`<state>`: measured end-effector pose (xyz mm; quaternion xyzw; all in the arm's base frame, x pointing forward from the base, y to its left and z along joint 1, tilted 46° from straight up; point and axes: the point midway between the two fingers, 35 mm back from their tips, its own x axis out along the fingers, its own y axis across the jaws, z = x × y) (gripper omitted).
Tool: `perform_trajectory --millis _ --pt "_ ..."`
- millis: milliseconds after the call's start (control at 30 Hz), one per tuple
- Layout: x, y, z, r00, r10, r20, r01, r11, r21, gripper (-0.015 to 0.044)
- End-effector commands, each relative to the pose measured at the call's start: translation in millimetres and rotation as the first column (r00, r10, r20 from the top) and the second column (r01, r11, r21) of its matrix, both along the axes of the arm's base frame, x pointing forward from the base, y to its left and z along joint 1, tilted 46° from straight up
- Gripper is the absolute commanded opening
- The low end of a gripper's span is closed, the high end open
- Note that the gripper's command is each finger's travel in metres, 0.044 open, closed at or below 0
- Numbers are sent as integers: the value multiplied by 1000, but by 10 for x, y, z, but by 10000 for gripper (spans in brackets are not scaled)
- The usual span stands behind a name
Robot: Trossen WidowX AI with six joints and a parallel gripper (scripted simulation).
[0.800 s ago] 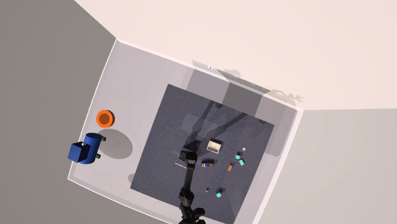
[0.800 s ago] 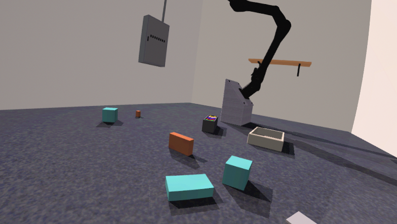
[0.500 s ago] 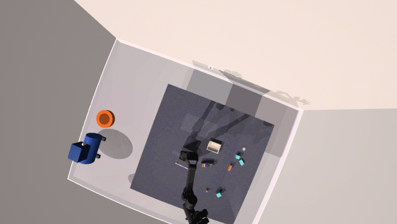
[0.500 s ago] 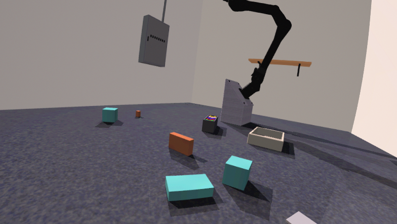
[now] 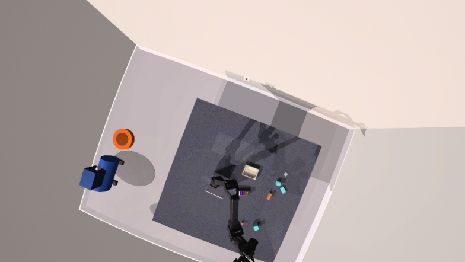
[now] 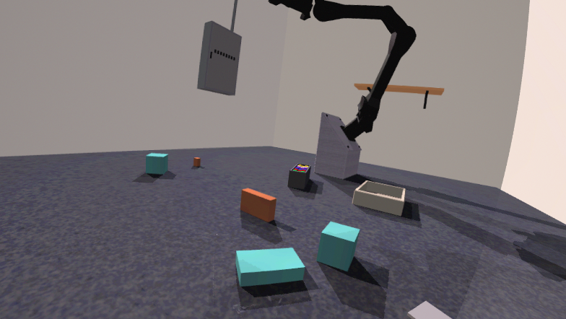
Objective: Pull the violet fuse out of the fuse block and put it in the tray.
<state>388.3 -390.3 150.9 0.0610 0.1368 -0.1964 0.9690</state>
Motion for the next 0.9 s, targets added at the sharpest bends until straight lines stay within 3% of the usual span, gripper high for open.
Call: perform_trajectory --millis 0,267,467,633,867 --pt "176 489 -468 994 79 -73 -60 969 238 64" --pt "236 1649 -1253 938 245 -243 -20 742 670 64" --pt "-5 2557 -1667 842 376 -387 169 498 851 64" --pt "-412 3294 -1885 704 489 -516 419 300 857 64" --pt "-1097 4078 -1917 453 610 -650 746 139 651 64"
